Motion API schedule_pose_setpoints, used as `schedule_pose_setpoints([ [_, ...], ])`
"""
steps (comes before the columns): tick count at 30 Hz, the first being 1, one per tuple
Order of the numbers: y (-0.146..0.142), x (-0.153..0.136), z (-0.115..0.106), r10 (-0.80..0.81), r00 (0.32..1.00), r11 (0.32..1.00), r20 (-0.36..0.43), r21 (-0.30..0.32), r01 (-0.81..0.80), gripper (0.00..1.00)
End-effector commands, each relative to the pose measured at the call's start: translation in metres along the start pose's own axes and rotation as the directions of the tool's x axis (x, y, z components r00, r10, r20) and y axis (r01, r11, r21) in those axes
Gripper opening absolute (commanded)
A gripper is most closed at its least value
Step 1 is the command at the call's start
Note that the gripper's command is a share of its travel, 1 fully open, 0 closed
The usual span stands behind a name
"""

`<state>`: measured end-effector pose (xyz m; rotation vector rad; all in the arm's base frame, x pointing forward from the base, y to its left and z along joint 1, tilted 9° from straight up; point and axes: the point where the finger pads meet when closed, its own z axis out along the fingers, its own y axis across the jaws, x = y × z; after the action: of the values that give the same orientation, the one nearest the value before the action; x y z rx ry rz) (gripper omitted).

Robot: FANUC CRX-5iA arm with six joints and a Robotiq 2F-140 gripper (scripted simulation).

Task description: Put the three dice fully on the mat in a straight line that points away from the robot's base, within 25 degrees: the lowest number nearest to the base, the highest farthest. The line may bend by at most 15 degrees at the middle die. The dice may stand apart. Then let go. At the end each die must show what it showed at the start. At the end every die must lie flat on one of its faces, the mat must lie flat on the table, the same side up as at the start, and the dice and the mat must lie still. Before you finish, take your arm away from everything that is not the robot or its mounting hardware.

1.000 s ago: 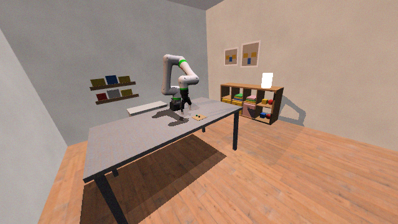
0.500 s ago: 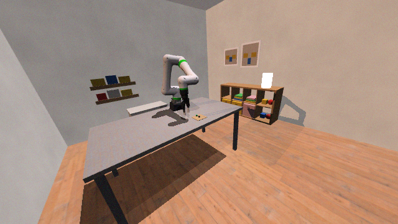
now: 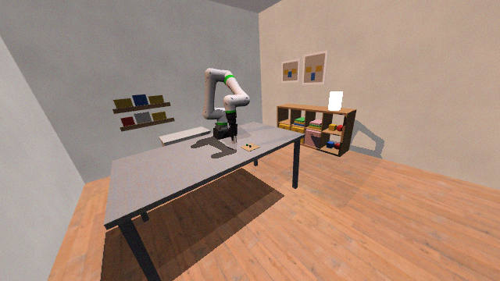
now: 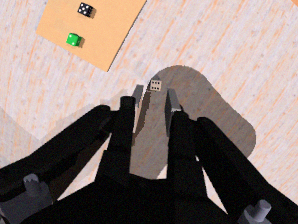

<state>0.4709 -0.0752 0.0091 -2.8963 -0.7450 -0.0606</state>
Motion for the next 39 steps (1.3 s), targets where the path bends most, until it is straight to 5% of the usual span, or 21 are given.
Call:
schedule_pose_setpoints([
  [1, 0.000, 0.000, 0.000, 0.000, 1.000, 1.000, 0.000, 0.000, 0.000, 0.19],
  [39, 0.000, 0.000, 0.023, 0.000, 1.000, 1.000, 0.000, 0.000, 0.000, 0.19],
])
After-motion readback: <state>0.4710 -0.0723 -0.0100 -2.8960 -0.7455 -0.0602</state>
